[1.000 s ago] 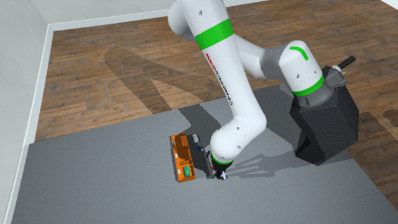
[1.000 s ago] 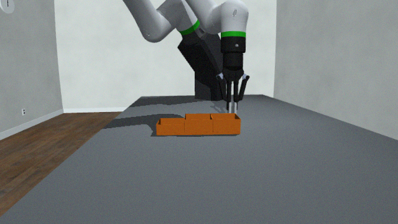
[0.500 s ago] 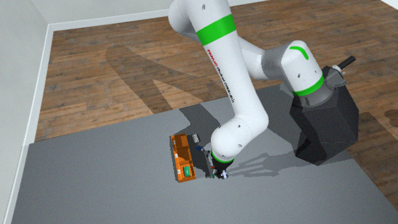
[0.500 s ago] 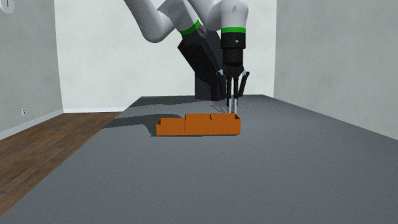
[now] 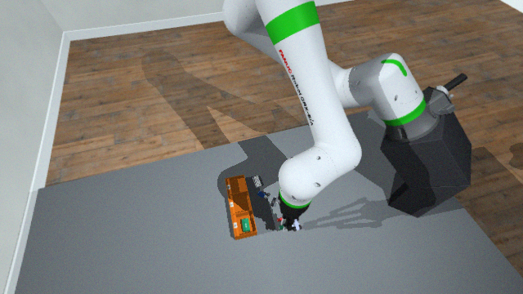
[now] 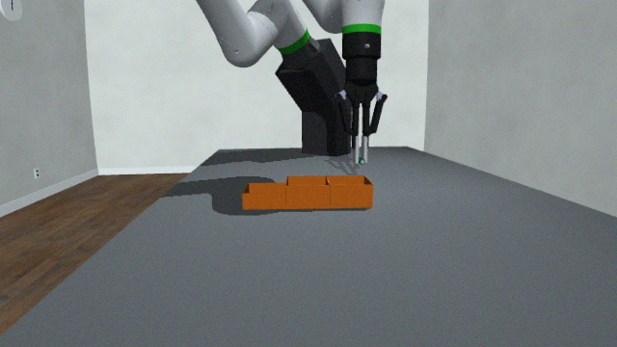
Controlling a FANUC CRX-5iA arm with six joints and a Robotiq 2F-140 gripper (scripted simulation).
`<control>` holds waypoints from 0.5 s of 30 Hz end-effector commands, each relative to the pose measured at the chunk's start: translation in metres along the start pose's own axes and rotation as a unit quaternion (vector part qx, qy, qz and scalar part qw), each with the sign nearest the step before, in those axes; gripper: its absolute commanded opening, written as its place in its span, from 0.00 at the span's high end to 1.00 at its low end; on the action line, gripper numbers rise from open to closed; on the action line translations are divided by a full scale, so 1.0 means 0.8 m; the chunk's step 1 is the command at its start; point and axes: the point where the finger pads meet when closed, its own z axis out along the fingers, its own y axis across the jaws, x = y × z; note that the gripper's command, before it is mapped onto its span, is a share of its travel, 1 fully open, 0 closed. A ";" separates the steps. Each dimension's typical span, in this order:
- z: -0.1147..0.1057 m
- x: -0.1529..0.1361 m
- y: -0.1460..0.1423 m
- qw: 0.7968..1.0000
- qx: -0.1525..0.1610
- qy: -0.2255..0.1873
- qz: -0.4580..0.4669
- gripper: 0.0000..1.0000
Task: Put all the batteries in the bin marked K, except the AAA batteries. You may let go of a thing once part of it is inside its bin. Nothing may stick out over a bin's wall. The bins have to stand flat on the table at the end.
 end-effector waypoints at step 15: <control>-0.012 0.001 0.000 1.000 -0.001 -0.001 0.000 0.95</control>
